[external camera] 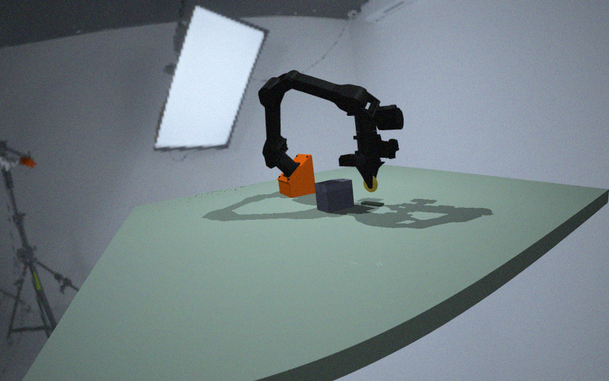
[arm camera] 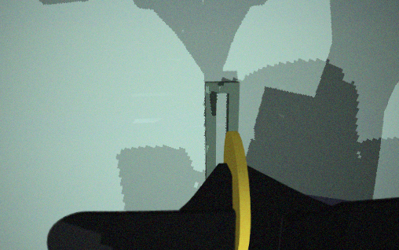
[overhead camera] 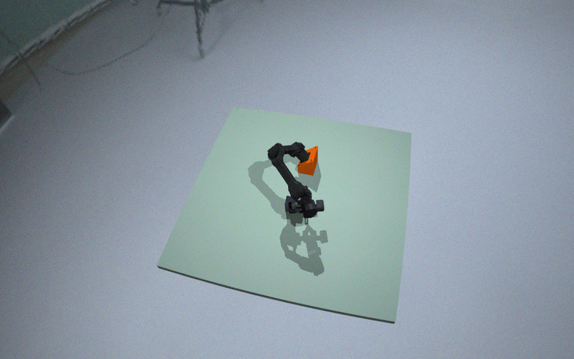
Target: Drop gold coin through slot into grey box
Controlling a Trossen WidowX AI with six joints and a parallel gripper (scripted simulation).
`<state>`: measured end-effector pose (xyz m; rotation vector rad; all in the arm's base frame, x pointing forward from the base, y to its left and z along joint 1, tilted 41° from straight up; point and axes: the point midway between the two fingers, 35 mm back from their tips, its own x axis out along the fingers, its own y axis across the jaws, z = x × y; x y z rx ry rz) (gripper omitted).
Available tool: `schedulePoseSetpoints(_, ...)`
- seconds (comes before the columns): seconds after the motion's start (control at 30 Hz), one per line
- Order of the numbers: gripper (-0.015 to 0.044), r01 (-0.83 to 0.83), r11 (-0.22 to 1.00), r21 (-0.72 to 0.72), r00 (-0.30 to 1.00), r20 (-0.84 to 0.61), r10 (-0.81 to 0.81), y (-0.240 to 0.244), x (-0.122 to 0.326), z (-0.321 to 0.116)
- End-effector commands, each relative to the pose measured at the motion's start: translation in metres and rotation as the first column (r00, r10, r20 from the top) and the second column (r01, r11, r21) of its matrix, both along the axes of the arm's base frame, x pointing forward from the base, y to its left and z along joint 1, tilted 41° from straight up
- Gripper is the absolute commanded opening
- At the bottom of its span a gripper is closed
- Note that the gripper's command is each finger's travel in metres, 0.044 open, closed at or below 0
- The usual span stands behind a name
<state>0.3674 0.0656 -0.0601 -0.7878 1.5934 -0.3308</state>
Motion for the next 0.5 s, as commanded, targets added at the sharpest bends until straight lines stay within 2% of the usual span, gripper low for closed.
schedulePoseSetpoints(0.0,0.0000,0.002,1.000,0.013,1.000,0.018,-0.002,0.012,0.003,0.013)
schedulePoseSetpoints(0.47,0.0000,0.003,1.000,0.013,1.000,0.017,-0.003,0.034,0.000,0.040)
